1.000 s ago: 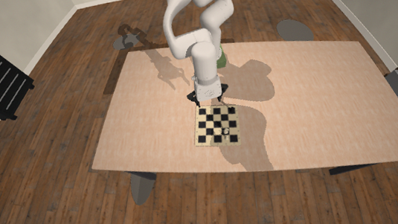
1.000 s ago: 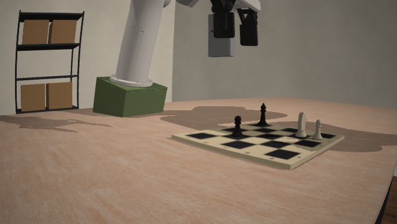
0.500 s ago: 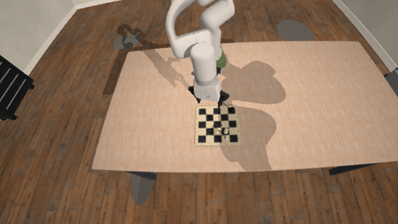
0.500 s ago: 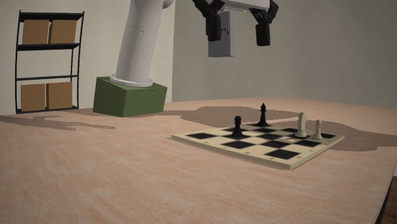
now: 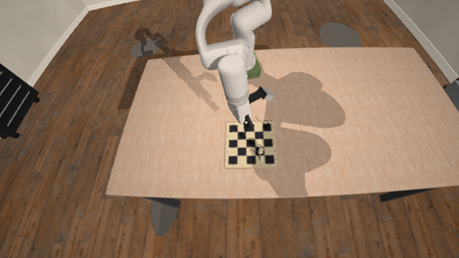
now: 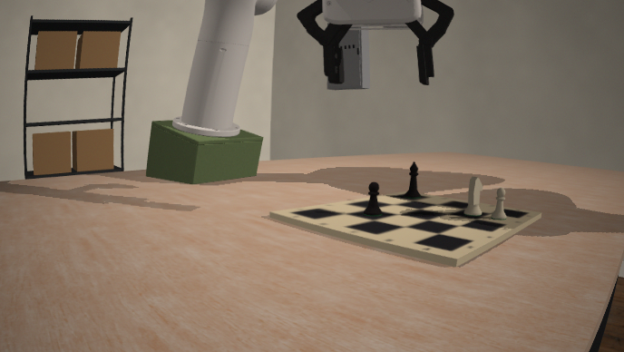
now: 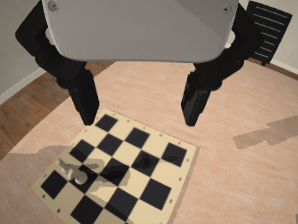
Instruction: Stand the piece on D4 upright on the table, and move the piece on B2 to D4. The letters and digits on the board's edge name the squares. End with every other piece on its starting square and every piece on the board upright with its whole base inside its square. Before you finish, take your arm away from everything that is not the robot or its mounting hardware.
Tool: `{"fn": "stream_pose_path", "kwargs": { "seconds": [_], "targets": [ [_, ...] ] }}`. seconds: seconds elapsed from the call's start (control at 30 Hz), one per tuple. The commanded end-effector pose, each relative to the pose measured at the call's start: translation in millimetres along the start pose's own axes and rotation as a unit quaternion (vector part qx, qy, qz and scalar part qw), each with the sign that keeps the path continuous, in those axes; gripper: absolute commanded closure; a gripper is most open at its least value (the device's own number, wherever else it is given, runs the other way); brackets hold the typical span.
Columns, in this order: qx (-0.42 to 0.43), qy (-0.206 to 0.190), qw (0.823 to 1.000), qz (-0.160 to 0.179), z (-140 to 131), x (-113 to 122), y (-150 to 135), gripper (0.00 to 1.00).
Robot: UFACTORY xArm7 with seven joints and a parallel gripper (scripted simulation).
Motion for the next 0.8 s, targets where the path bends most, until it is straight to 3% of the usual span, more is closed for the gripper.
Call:
{"fn": "stream_pose_path", "kwargs": {
  "seconds": [0.0, 0.2, 0.27, 0.3, 0.4, 0.53, 0.77],
  "targets": [
    [-0.139, -0.009, 0.99, -0.003, -1.7, -8.4, 0.2, 0.0],
    [-0.302, -0.004, 0.953, -0.005, -4.0, -19.2, -2.5, 0.0],
    [-0.302, -0.004, 0.953, -0.005, -4.0, -19.2, -2.5, 0.0],
    [-0.378, -0.002, 0.926, -0.006, -4.3, -20.7, -3.0, 0.0],
    [-0.428, -0.001, 0.904, -0.006, -5.1, -24.3, -4.2, 0.0],
    [-0.524, 0.0, 0.852, -0.007, -5.8, -27.3, -5.3, 0.0],
    [-0.675, -0.007, 0.738, -0.009, -6.0, -28.5, -5.7, 0.0]
  ]
}}
Point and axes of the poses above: the point where the finger pads meet when closed, its own x axis back along the fingers, its own y axis across the jaws, z = x × y, the point moved 1 cm from there along x, back along the fingers, and after that the axes turned 2 degrees about -x, right-handed, at the moved point
